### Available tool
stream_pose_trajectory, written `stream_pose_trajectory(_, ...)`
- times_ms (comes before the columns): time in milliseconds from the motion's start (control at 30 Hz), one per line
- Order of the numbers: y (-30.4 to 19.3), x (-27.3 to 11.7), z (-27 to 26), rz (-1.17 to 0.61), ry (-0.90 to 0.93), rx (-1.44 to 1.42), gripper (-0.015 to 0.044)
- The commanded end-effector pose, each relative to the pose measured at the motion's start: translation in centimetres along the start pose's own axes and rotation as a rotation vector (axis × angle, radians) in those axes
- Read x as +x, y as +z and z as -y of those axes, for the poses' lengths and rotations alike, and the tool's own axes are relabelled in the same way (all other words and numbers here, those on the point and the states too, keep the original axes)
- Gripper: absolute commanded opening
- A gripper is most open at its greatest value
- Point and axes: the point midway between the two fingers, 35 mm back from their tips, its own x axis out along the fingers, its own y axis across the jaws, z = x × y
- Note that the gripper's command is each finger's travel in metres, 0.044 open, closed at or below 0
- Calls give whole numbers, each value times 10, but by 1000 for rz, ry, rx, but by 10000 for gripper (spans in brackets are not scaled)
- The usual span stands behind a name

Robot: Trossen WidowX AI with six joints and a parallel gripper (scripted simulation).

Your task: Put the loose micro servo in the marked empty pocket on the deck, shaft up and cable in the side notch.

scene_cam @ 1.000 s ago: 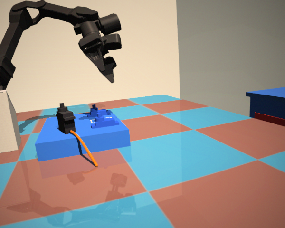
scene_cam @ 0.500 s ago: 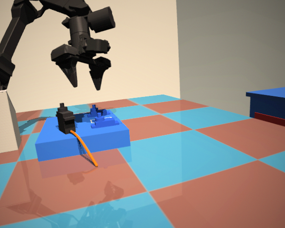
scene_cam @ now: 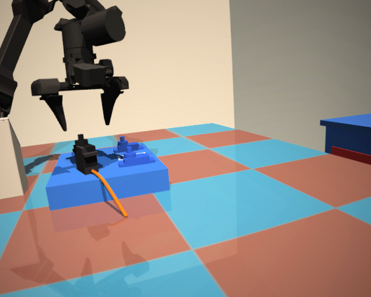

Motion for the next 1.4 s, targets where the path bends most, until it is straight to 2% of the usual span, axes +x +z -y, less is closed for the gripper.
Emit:
stream_pose_trajectory(0,-3,2,6,-38,26,58,440)
stream_pose_trajectory(267,-4,27,6,-39,27,58,440)
stream_pose_trajectory(900,-5,48,6,-40,27,58,440)
stream_pose_trajectory(1267,-5,48,6,-40,27,58,151)
stream_pose_trajectory(1367,-5,48,6,-40,27,58,131)
